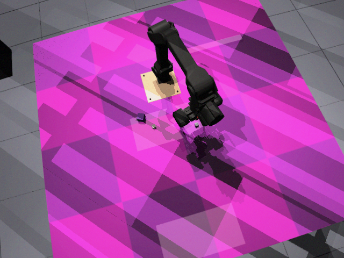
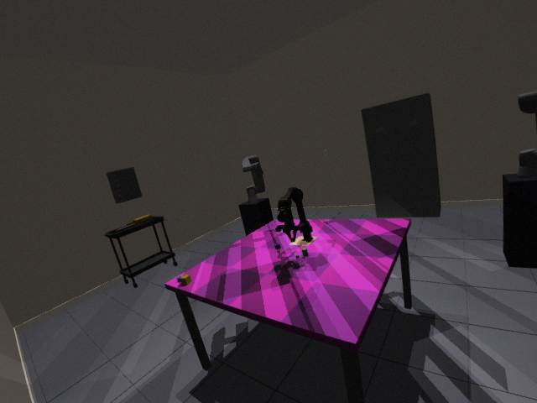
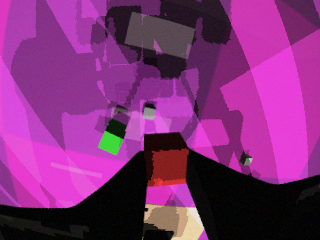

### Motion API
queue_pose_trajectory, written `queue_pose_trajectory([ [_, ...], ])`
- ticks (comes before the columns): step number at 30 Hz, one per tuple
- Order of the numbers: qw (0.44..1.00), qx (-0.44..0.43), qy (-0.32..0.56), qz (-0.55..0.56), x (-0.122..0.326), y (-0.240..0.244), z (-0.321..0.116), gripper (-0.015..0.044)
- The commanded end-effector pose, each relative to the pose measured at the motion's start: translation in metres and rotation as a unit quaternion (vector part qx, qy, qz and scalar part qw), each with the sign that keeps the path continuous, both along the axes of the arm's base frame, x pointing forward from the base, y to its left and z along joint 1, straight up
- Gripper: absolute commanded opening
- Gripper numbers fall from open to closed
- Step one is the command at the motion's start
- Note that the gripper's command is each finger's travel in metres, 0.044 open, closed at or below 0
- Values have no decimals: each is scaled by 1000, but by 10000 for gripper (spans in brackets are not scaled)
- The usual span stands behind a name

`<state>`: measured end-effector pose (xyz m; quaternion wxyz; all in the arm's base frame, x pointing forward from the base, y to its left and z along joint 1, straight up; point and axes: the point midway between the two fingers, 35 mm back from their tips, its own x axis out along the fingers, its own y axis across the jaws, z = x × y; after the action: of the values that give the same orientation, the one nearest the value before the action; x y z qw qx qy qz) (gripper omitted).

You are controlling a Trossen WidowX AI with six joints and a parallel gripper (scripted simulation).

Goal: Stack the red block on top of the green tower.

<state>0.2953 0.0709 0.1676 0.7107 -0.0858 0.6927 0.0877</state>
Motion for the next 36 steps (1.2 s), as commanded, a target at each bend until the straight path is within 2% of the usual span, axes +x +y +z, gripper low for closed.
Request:
queue_pose_trajectory([
  [1,1000,1,-4,-3,-16,18,1,0],
  [8,1000,2,-2,-3,-38,45,-1,0],
  [14,1000,2,-2,-3,-40,48,-4,0],
  [36,1000,2,-2,-3,-38,49,-67,0],
])
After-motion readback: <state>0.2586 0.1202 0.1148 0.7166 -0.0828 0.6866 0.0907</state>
